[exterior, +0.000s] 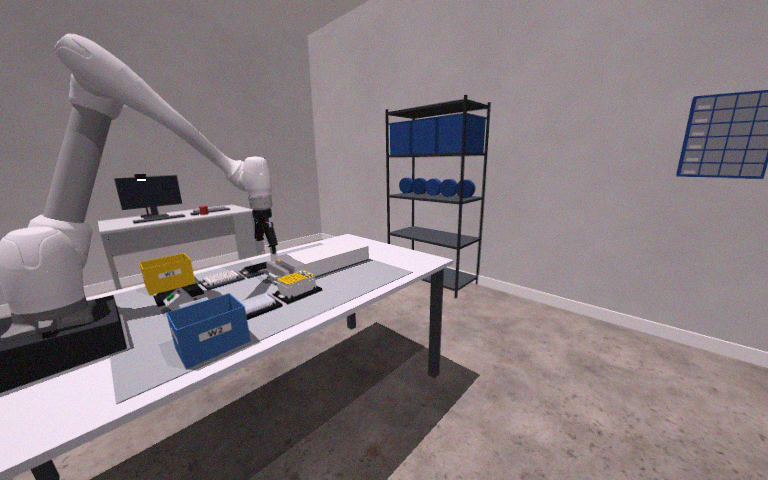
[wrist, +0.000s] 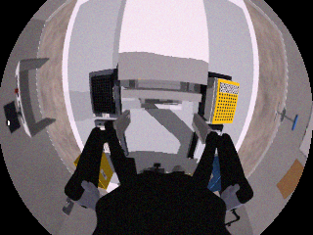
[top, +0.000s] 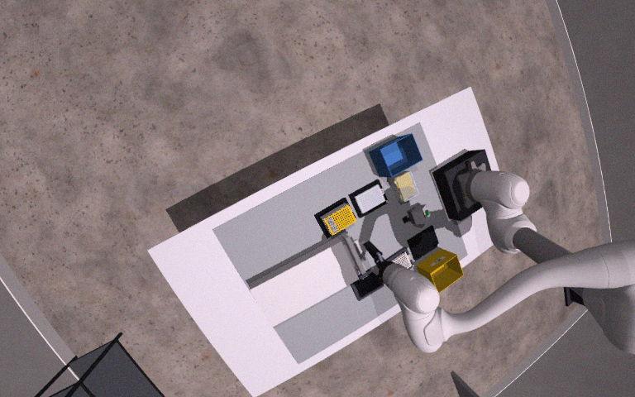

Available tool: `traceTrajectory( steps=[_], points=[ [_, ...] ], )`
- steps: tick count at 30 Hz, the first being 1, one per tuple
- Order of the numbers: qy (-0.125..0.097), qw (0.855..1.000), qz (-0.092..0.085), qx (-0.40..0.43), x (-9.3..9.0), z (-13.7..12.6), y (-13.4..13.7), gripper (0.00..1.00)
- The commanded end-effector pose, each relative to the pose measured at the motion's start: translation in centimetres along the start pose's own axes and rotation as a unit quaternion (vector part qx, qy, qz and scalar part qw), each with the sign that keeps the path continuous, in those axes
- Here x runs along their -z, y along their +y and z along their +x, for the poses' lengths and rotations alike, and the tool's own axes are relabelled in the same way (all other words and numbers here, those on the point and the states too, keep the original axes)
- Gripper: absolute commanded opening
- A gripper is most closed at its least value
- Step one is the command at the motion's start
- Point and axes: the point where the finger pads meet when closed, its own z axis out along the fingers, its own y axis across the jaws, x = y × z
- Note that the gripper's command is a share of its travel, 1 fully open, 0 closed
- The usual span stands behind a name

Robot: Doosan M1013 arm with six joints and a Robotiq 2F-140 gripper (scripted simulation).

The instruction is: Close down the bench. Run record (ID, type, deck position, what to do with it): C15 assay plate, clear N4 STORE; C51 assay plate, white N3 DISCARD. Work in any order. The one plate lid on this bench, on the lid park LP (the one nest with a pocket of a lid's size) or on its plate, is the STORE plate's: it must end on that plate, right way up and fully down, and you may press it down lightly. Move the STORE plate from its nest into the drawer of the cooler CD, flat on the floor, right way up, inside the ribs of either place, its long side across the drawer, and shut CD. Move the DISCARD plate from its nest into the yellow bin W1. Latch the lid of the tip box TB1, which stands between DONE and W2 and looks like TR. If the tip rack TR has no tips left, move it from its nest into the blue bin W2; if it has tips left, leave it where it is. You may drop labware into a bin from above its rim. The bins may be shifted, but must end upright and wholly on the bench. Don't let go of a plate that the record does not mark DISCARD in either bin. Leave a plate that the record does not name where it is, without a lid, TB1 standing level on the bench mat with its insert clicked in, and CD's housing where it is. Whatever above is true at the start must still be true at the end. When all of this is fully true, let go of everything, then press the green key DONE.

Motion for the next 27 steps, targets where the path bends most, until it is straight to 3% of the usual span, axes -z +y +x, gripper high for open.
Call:
traceTrajectory(
  steps=[1, 27],
  points=[
    [0.000, 1.000, 0.000, 0.000, 0.0, 0.0, 0.0, 0.87],
    [0.000, 1.000, 0.000, 0.000, -2.8, 0.0, 0.0, 0.87]
  ],
)
